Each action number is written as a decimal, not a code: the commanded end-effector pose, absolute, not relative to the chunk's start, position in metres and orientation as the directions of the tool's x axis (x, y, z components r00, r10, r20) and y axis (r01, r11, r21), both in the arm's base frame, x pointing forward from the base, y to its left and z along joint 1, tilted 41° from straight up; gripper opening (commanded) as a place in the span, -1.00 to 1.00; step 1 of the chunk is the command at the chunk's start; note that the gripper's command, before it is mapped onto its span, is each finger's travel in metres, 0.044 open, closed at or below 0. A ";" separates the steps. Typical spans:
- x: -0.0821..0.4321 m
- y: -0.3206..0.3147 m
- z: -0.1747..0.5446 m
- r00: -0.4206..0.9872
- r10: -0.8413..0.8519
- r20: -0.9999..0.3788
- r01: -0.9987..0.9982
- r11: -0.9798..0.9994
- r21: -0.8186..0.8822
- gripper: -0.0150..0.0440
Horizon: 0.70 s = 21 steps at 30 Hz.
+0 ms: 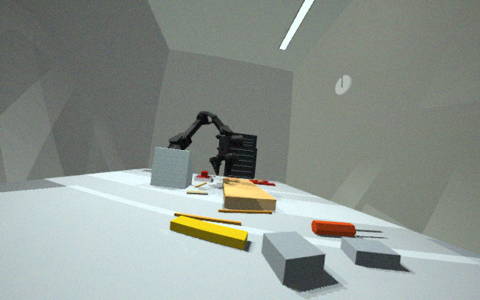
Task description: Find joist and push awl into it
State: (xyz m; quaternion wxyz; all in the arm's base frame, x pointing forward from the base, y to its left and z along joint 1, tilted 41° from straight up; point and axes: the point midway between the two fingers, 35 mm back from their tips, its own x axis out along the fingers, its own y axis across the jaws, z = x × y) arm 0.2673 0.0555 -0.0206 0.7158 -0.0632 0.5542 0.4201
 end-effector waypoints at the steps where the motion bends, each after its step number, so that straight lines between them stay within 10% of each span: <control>1: 0.241 0.014 -0.062 -0.034 0.528 -0.848 -0.544 0.702 0.460 1.00; 21: 0.161 -0.029 -0.124 -0.116 0.633 -0.765 -0.246 0.728 0.640 1.00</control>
